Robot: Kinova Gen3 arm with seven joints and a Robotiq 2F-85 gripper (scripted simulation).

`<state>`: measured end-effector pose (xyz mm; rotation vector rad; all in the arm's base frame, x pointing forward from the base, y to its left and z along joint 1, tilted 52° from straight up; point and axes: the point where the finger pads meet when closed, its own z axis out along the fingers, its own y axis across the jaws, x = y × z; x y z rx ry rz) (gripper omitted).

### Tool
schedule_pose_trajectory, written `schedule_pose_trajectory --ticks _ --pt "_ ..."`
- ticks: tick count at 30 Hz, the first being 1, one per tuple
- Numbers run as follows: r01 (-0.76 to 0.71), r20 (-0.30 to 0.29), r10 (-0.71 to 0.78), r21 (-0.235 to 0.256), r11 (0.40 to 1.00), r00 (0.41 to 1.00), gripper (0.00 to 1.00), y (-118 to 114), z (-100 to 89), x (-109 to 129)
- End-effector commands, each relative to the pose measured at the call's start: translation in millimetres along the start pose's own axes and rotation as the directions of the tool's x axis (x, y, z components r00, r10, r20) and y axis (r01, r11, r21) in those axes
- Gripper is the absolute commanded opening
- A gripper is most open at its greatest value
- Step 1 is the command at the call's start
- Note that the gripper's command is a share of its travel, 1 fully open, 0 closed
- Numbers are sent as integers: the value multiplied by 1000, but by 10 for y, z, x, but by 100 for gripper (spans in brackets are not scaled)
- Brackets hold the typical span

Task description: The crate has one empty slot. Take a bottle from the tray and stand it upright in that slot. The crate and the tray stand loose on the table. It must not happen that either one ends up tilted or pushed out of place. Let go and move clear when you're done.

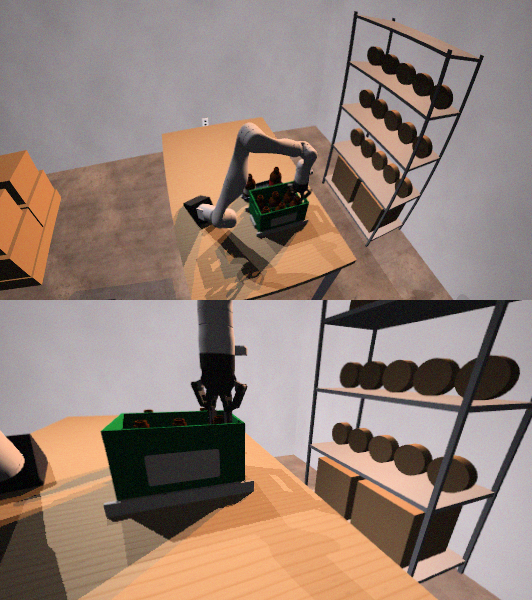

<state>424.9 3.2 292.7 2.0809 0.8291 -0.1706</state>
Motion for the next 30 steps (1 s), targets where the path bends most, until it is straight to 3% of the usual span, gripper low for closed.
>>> schedule_pose_trajectory --ticks 1,30 --pt "14 5 -14 -4 1000 1000 0 -2 17 -6" --pt "14 5 -14 -4 1000 1000 0 -3 86 -6"
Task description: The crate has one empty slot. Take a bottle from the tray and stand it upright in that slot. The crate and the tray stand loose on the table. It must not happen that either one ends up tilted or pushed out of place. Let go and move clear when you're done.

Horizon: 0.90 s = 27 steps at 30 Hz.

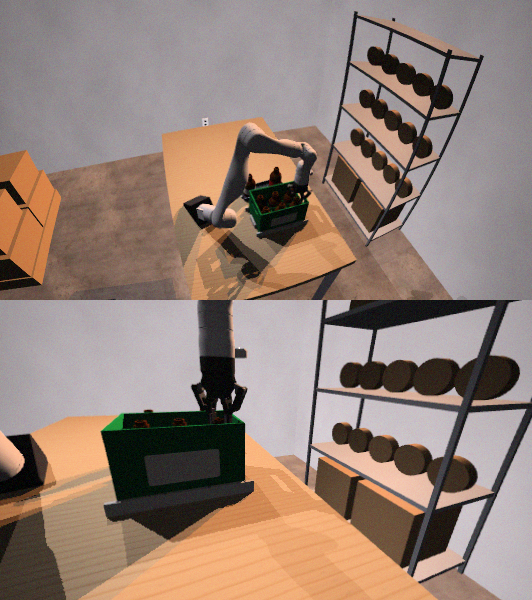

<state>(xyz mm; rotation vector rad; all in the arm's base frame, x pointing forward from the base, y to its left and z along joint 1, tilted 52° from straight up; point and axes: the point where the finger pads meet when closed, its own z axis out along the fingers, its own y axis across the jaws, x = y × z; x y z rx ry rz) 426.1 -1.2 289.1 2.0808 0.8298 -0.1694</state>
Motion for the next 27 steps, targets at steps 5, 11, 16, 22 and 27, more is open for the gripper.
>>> schedule_pose_trajectory --ticks 5,11,16,22,27 --pt "14 6 -14 -4 1000 1000 0 -3 52 -8" --pt "14 6 -14 -4 1000 1000 0 -4 82 -8" --pt "14 6 -14 -4 1000 1000 0 -4 95 -9" --pt "14 6 -14 -4 1000 1000 0 -4 119 -9" --pt "14 6 -14 -4 1000 1000 0 -4 133 -9"
